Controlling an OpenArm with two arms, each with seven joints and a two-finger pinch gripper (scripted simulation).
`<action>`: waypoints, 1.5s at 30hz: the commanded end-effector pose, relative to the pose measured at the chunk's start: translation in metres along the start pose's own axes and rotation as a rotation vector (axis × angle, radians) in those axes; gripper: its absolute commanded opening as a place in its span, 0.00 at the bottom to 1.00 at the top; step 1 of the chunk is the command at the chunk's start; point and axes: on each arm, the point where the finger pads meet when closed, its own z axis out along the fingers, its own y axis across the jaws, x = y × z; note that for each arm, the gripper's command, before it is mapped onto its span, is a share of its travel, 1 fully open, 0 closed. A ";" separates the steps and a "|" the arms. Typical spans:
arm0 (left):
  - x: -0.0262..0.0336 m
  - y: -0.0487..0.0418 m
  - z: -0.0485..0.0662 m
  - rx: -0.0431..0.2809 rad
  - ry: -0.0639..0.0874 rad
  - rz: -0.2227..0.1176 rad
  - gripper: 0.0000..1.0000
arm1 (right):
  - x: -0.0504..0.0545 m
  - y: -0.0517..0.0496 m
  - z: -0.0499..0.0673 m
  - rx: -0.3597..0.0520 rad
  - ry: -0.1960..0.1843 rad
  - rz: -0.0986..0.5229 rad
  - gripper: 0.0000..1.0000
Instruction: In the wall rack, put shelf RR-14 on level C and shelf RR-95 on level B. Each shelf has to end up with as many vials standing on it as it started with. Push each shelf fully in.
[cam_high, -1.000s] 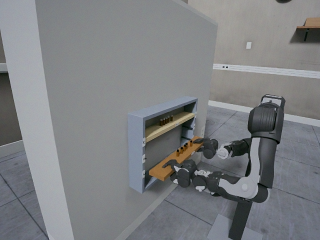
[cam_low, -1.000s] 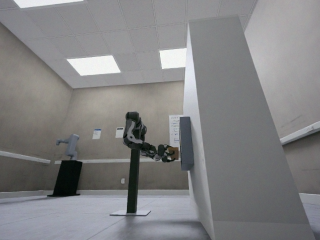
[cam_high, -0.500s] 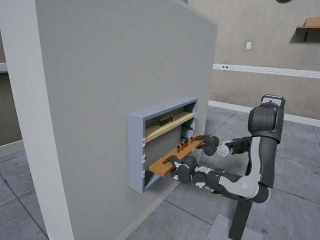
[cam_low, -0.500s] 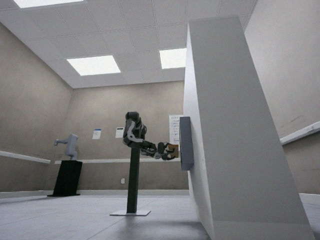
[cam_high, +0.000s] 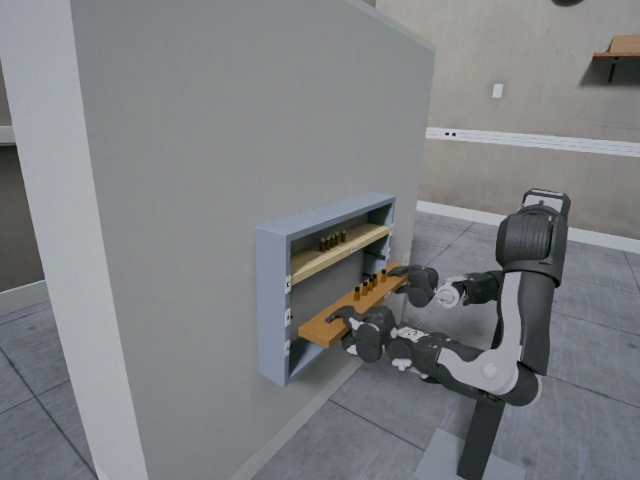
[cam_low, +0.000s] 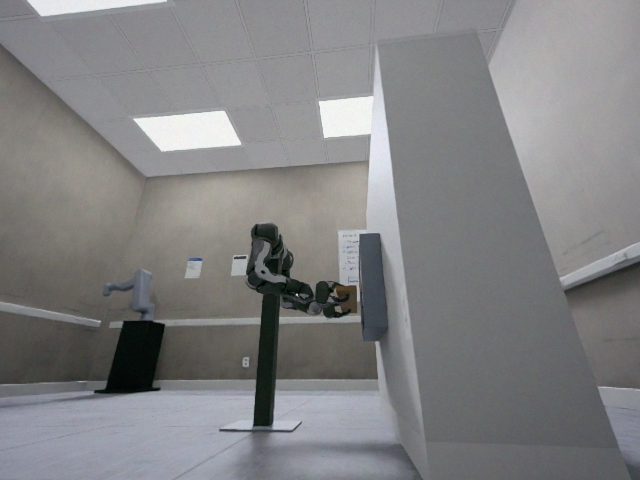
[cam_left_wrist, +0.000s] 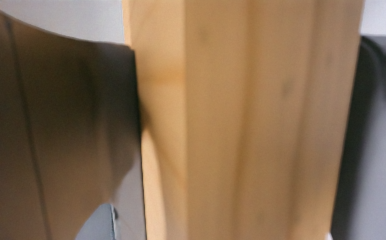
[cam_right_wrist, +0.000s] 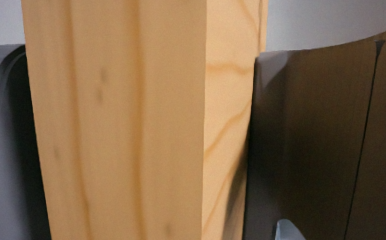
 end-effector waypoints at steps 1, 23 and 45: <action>0.0004 -0.0065 0.001 0.017 0.002 0.000 0.00 | 0.001 0.007 0.001 -0.019 0.001 -0.001 0.00; 0.0004 -0.0288 0.000 0.017 0.002 0.000 0.00 | 0.001 0.030 0.000 -0.019 0.001 -0.001 0.00; 0.0004 -0.0483 0.006 0.017 0.002 0.000 0.00 | 0.001 0.049 0.006 -0.019 0.001 -0.001 0.00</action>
